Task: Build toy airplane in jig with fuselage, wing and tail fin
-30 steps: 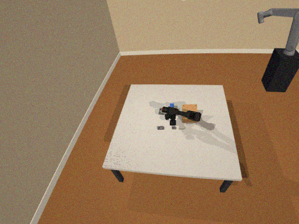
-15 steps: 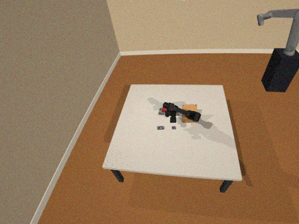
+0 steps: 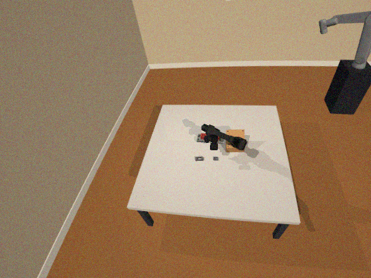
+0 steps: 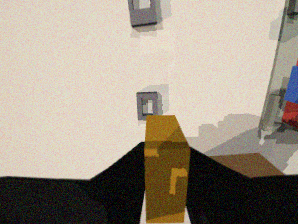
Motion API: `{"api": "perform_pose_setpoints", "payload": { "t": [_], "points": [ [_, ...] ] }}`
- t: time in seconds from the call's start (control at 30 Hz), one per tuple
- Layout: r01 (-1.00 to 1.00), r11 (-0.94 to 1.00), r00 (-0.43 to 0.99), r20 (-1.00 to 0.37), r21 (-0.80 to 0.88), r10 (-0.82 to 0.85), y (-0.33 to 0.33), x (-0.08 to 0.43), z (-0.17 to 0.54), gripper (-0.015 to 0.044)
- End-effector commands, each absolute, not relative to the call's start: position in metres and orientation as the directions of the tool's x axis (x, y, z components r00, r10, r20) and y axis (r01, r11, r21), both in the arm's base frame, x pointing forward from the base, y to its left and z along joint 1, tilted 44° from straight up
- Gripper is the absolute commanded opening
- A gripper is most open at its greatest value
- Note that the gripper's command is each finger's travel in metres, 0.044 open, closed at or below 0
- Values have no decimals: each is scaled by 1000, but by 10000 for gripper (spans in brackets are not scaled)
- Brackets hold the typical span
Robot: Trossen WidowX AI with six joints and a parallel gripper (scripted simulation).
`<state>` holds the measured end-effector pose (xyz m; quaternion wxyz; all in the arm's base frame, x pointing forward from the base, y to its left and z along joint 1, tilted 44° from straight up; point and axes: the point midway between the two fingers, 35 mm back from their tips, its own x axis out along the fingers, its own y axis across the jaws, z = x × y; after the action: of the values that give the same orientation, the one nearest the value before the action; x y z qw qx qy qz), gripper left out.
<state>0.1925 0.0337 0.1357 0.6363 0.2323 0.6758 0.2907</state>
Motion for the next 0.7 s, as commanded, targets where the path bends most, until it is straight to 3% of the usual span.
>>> {"api": "perform_pose_setpoints", "payload": {
  "t": [0.0, 0.67],
  "points": [
    [-55, 730, -83, -732, 681, 676, 26, 202, 130, 0],
    [-43, 736, -76, -737, 675, 672, -3, 241, 100, 0]
  ]
}}
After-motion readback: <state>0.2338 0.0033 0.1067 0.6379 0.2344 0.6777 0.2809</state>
